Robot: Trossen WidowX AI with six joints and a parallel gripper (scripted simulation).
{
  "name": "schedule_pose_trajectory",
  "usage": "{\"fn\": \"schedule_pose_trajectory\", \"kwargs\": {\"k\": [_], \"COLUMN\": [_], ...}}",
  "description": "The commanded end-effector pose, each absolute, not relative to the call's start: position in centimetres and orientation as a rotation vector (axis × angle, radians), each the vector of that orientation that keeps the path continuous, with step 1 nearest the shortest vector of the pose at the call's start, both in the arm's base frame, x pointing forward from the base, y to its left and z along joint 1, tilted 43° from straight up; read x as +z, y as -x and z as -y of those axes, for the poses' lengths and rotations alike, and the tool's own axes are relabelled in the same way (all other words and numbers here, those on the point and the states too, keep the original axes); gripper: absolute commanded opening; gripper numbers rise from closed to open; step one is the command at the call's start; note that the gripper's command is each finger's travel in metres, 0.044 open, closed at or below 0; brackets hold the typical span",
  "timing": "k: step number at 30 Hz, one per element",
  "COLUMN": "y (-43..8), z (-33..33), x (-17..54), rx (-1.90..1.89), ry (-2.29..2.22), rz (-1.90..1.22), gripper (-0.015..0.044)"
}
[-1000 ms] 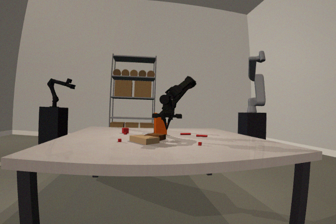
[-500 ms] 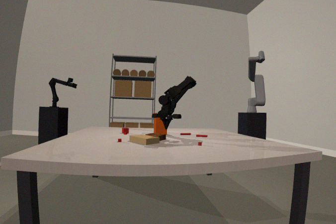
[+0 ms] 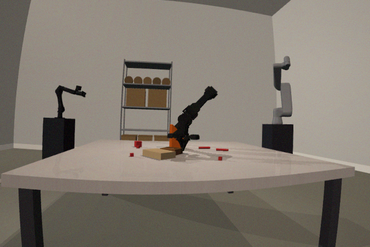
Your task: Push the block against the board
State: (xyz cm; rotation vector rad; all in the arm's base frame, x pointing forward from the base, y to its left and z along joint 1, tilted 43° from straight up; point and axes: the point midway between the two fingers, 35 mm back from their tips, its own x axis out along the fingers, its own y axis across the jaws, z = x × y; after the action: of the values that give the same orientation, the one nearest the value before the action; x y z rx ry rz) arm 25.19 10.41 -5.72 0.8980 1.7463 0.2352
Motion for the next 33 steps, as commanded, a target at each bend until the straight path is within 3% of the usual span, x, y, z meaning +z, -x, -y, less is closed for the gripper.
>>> {"fn": "schedule_pose_trajectory", "kwargs": {"k": [1, 33], "y": [-25.0, -28.3], "z": [-10.6, -9.7], "x": [-6.1, -7.3], "rx": [0.23, 0.229], "ry": [-0.911, -0.909], "rz": [-1.755, -1.752], "gripper": [0.0, 0.0]}}
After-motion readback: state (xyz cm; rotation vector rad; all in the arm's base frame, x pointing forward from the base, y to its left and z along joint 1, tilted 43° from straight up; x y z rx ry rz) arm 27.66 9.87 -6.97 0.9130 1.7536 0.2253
